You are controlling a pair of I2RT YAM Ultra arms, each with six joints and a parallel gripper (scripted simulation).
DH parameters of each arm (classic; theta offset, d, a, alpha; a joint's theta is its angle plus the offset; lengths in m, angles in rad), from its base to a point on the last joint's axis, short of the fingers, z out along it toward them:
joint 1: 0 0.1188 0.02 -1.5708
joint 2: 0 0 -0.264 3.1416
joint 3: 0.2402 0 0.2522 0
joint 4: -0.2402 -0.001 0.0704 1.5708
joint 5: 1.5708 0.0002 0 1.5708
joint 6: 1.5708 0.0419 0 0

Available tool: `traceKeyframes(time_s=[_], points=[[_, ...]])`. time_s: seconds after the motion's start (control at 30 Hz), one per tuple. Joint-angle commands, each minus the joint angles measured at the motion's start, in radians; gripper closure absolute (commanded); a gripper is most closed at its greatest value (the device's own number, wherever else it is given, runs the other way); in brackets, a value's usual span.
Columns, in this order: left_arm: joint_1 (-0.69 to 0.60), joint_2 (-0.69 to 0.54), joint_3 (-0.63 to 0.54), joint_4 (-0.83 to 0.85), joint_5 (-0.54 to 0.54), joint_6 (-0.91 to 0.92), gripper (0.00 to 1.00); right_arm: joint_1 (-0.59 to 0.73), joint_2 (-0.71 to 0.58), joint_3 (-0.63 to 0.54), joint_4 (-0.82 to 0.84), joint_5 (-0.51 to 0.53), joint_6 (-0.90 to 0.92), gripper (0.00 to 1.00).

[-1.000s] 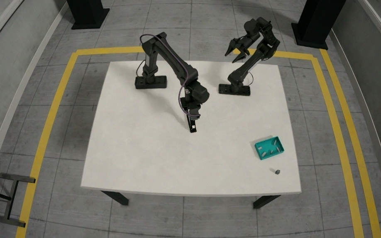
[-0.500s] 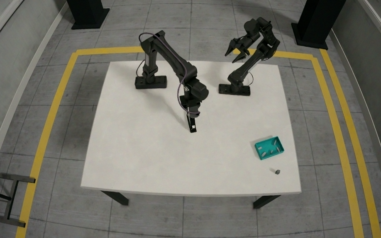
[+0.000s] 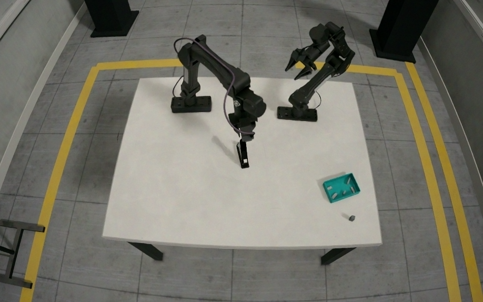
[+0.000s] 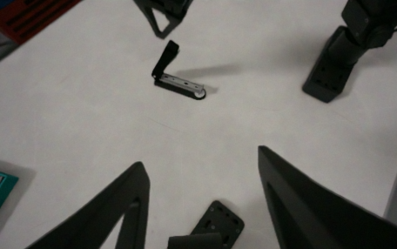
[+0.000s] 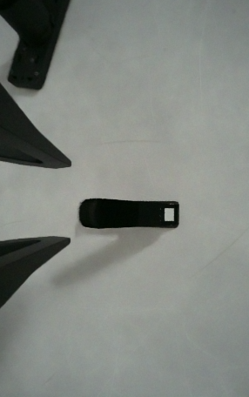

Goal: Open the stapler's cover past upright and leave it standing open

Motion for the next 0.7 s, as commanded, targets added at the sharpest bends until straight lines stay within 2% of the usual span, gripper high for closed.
traceKeyframes(time_s=[0.0,0.2,0.27,0.43,0.67], points=[[-0.004,0.004,0.027,-0.001,-0.006,-0.006,0.45,0.015,-0.020,0.077,-0.096,0.005,0.013,0.58],[-0.004,0.004,0.027,-0.001,-0.006,-0.006,0.45,0.000,0.009,0.074,-0.107,-0.001,0.003,0.58],[-0.004,0.004,0.027,-0.001,-0.006,-0.006,0.45,0.004,-0.005,0.061,-0.107,-0.027,0.015,0.54],[-0.004,0.004,0.027,-0.001,-0.006,-0.006,0.45,0.023,-0.030,0.024,-0.040,-0.034,0.006,0.54],[-0.004,0.004,0.027,-0.001,-0.006,-0.006,0.45,0.122,-0.059,-0.096,0.264,0.074,-0.044,0.54]])
